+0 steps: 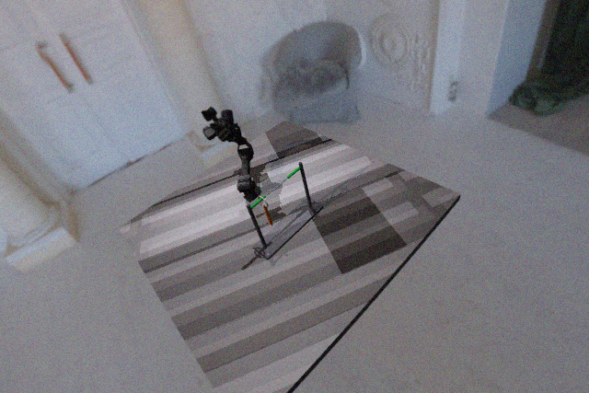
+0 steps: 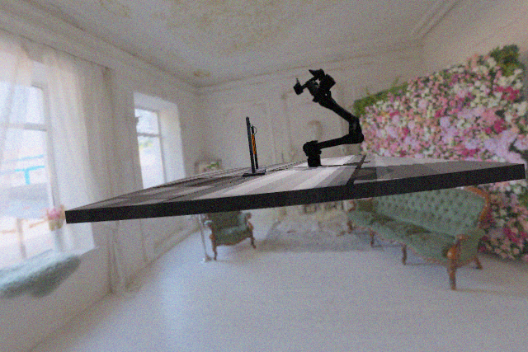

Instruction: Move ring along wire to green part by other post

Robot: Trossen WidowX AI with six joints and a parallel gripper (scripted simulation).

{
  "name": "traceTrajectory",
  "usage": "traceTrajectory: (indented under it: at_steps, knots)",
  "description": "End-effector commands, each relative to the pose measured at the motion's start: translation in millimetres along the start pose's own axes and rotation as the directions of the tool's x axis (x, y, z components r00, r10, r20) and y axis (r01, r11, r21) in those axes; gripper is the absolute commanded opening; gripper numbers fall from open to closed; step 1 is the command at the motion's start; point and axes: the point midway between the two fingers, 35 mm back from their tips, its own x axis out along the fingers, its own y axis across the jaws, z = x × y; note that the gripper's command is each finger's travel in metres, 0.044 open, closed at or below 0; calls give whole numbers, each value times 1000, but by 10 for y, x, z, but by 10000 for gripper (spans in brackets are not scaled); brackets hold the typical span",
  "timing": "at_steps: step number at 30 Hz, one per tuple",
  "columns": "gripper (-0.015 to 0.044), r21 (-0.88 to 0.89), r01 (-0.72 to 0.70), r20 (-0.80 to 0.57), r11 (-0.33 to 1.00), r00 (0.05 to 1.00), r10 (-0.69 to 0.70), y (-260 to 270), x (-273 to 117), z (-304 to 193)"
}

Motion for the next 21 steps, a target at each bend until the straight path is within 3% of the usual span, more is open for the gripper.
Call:
traceTrajectory:
  at_steps: [1,9,15,21]
  knots:
    - [374,-12,6,-2,1000,1000,-6,-27,11,3]
    - [164,-456,216,-51,863,962,-268,-1104,267,207]
    - [160,-740,276,-73,614,874,-481,-1968,226,496]
    - [160,-897,221,-87,382,760,-644,-2630,8,789]
